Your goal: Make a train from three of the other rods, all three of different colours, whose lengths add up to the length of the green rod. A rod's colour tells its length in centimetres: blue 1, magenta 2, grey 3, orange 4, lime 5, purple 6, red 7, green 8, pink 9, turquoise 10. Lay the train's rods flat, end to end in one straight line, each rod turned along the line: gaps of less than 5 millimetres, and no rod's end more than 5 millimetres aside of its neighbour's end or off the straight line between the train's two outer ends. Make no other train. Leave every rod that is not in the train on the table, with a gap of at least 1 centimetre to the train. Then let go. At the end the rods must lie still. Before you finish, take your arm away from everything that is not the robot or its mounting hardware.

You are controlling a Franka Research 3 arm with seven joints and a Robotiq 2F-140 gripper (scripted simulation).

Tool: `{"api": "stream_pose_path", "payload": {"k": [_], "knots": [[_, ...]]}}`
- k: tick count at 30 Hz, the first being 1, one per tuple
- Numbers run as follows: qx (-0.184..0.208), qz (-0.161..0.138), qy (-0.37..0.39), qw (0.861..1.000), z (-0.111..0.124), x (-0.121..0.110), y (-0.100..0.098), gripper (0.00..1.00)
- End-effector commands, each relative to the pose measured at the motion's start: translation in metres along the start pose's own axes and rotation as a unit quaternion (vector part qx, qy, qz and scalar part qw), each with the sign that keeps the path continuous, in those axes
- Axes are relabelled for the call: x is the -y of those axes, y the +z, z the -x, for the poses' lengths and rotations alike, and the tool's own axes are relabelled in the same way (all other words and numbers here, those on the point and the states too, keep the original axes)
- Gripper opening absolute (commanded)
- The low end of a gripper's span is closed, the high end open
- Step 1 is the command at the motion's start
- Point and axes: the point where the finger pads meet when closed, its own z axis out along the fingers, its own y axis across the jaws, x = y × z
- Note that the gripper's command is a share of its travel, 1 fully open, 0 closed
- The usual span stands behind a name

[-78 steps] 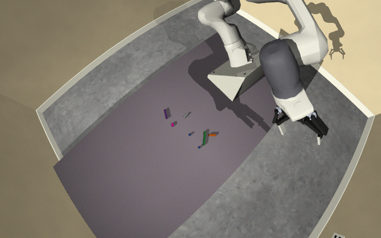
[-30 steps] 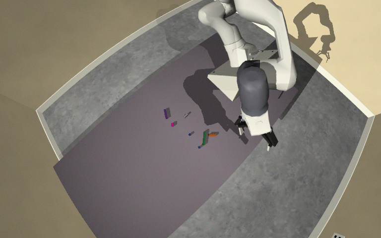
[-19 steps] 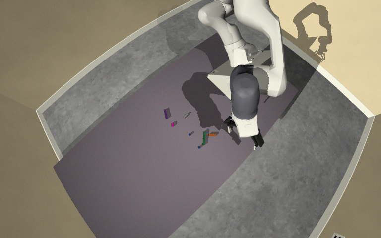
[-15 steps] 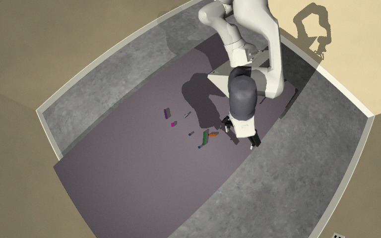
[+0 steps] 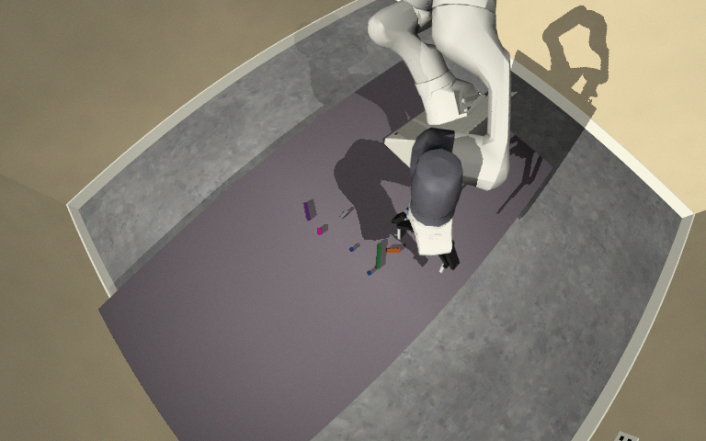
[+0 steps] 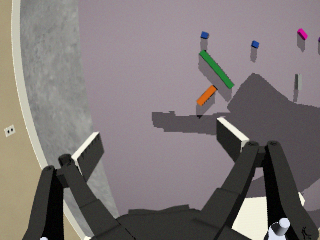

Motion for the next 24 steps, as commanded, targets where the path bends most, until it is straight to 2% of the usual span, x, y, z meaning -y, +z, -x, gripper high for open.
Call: {"api": "stream_pose_path", "payload": {"k": [1,5,6,14,15,22,23,24], "knots": [[0.000,0.013,0.004,1.000,-0.002,-0.012,0.006,1.00],[0.000,0.013,0.004,1.000,-0.002,-0.012,0.006,1.00],[-0.005,0.039,0.008,0.999,-0.009,-0.038,0.017,1.00],[-0.005,0.039,0.008,0.999,-0.009,-0.038,0.017,1.00],[-0.008,0.059,0.012,0.998,-0.014,-0.058,0.024,1.00],[-0.008,0.059,0.012,0.998,-0.014,-0.058,0.024,1.00],[-0.011,0.073,0.014,0.997,-0.017,-0.072,0.029,1.00],[-0.011,0.073,0.014,0.997,-0.017,-0.072,0.029,1.00]]}}
